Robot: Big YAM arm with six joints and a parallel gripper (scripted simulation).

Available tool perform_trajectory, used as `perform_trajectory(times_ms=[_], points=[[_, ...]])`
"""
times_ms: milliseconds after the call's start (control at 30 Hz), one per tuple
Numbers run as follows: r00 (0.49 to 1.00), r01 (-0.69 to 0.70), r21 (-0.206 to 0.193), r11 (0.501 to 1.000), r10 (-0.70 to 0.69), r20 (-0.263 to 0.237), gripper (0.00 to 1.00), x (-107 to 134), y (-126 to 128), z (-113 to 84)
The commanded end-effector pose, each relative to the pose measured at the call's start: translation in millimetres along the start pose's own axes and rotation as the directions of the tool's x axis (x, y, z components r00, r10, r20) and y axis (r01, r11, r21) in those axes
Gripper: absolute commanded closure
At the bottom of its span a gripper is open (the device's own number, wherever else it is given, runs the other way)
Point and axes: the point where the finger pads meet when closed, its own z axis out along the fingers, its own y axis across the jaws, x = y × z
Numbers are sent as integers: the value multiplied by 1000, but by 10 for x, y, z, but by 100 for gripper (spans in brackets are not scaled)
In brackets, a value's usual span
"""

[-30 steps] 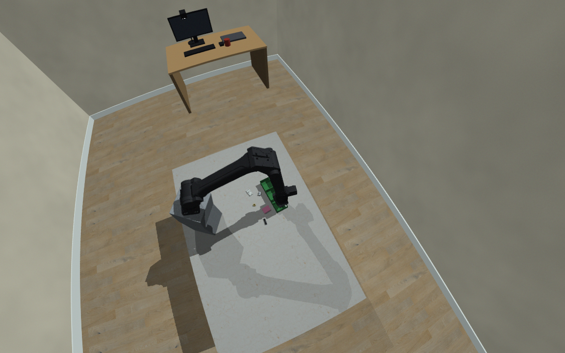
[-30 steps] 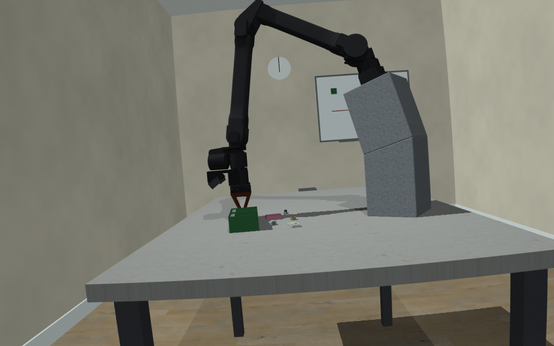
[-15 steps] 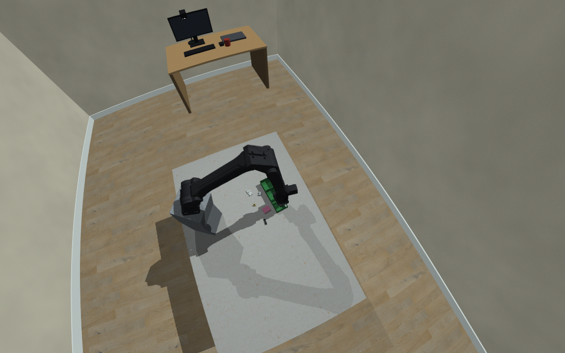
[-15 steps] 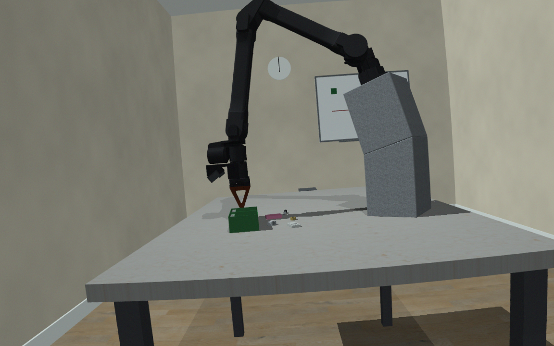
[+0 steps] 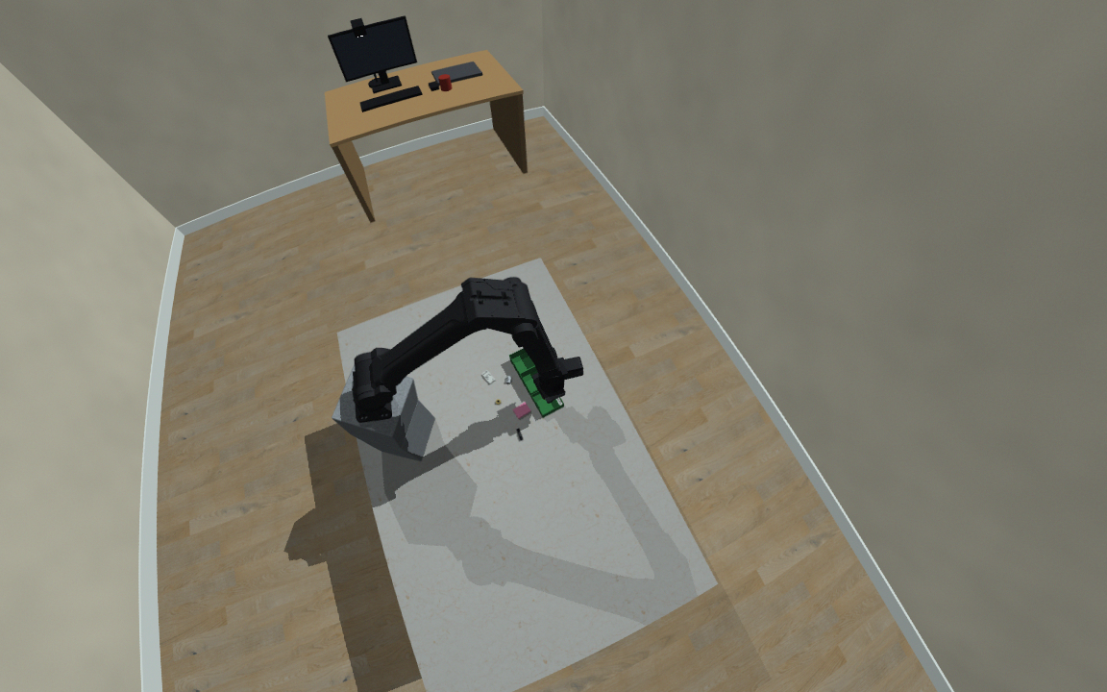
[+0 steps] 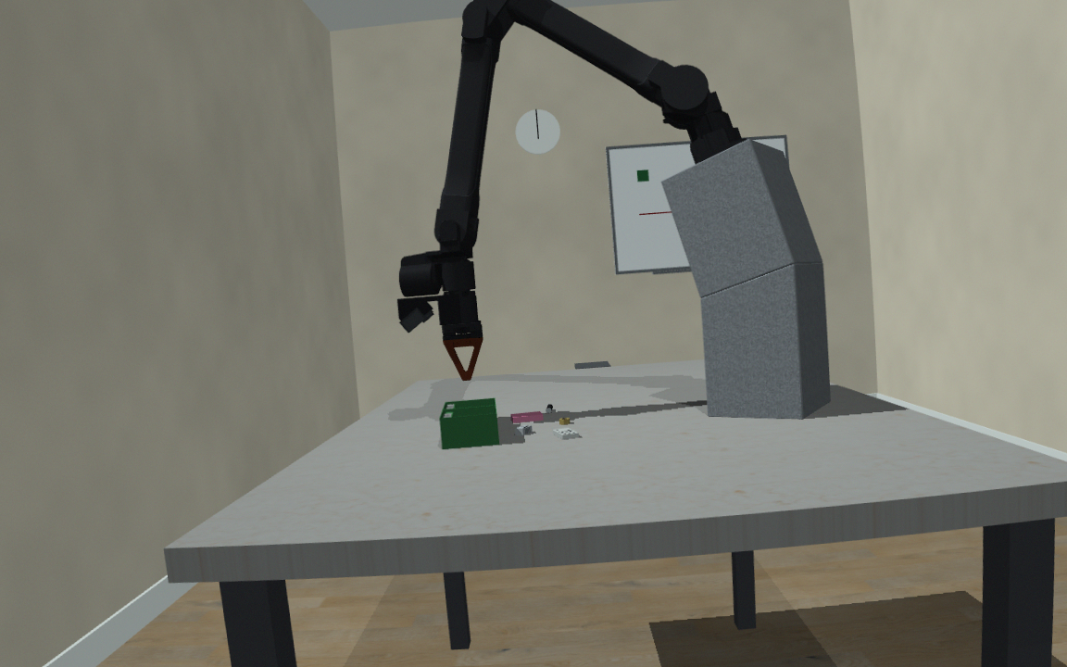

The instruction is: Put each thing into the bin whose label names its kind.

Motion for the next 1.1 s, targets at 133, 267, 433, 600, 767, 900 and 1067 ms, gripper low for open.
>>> perform_trajectory(times_ms=[133, 267, 433, 600, 767, 900, 1067], points=[[1000, 5, -5, 1000, -5, -10, 92, 15, 119, 0], [1000, 3, -1, 1000, -3, 6, 92, -25, 113, 5], [1000, 3, 0, 1000, -3, 9, 92, -19, 120, 11], [1000, 3, -1, 1000, -3, 8, 92, -9, 125, 14], [1000, 3, -1, 1000, -3, 7, 92, -4, 131, 16], [1000, 2, 1, 1000, -2, 13, 92, -36, 126, 14], [1000, 3, 1, 1000, -3, 7, 92, 14, 283, 18]])
